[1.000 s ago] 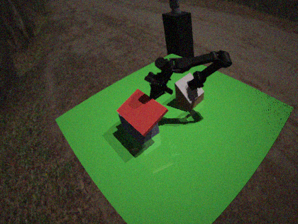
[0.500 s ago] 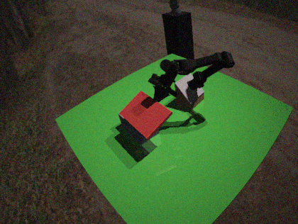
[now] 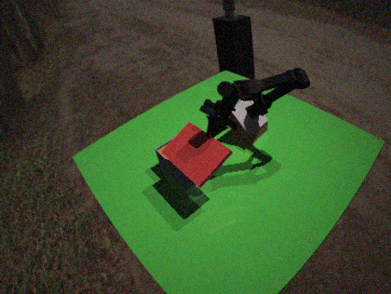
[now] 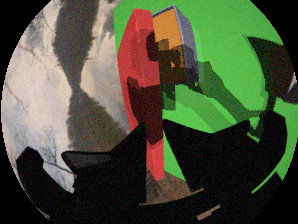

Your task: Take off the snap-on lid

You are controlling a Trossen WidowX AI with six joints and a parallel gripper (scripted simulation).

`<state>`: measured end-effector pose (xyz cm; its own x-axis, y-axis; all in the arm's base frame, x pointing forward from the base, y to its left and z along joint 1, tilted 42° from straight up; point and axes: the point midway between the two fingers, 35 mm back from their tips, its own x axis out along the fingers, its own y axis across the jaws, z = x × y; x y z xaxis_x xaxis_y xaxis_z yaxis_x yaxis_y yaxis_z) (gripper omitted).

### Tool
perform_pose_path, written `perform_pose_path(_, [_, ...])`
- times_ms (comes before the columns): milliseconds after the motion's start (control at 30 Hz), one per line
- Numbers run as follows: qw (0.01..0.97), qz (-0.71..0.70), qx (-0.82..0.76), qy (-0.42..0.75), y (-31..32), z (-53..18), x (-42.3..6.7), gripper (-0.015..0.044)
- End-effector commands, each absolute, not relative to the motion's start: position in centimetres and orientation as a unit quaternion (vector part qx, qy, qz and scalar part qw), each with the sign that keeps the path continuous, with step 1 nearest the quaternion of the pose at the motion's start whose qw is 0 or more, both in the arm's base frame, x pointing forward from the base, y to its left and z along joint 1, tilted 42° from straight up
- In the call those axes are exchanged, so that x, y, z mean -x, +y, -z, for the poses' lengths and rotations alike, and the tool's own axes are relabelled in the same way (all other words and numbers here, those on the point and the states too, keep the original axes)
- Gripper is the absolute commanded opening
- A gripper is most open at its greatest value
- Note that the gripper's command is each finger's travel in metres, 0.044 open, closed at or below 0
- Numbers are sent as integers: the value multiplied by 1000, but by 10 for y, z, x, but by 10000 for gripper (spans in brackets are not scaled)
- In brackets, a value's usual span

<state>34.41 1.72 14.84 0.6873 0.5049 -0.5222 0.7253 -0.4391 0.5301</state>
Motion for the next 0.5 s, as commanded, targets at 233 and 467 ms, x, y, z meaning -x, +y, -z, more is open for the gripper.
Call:
perform_pose_path(233, [385,140,-838,361,32,-169,-343,0])
perform_pose_path(467, [384,140,-838,361,43,-179,-342,0])
